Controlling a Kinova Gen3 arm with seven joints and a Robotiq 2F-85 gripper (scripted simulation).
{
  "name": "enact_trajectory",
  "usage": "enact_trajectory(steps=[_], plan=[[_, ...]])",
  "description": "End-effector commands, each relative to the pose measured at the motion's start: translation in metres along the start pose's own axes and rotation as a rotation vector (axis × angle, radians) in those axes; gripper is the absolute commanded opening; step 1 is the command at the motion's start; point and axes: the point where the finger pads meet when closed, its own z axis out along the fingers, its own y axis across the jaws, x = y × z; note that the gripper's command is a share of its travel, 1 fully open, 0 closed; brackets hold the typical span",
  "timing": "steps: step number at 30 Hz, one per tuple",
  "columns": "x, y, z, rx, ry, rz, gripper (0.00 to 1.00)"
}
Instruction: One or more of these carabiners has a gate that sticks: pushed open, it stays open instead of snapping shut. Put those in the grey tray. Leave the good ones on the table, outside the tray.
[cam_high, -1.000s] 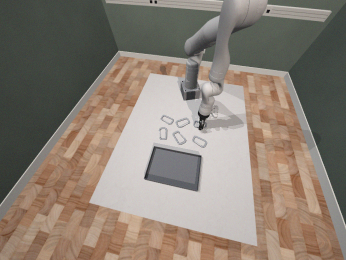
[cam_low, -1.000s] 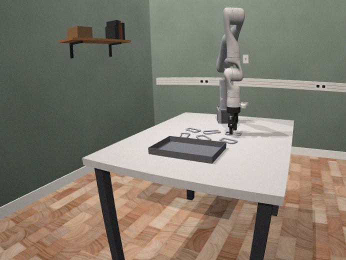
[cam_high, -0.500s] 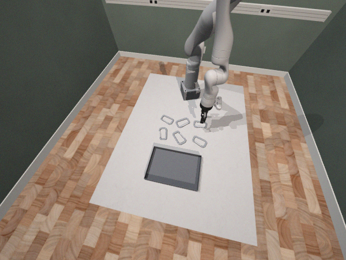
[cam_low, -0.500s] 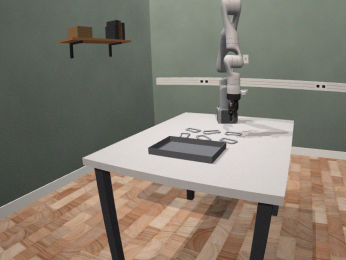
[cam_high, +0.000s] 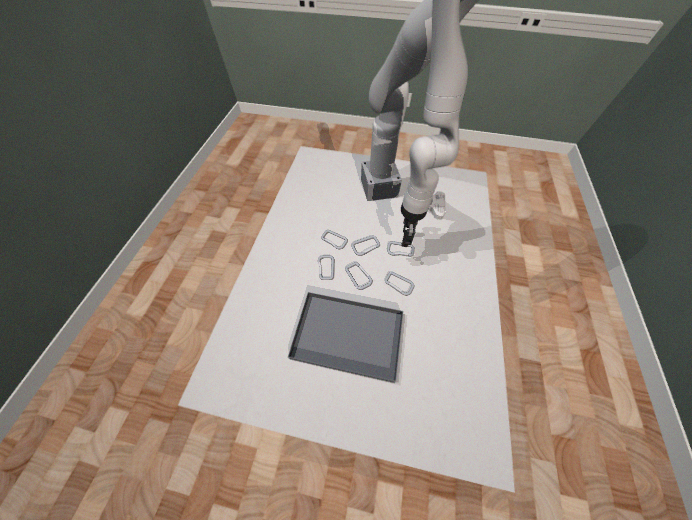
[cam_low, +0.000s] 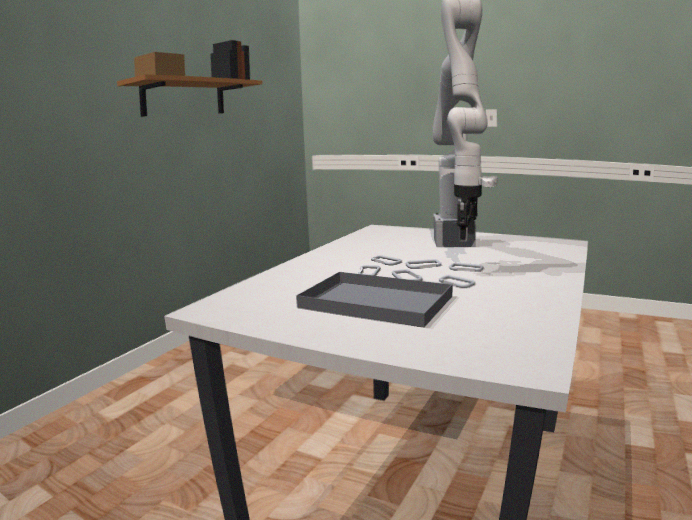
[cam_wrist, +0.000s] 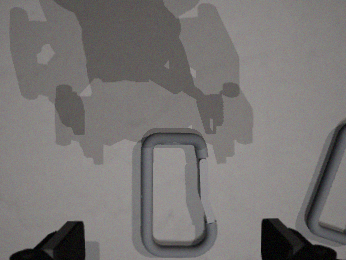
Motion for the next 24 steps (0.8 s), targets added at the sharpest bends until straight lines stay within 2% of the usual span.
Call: enact_trajectory(steps=[1,7,8,24], plan=[[-0.001,0.0,0.001,0.002,-0.001,0.001,1.0],[-0.001,0.0,0.001,0.002,-0.001,0.001,1.0],[-0.036,0.012,0.0,-0.001,0.002,0.122,1.0],[-0.036,0.012,0.0,-0.001,0.002,0.122,1.0]])
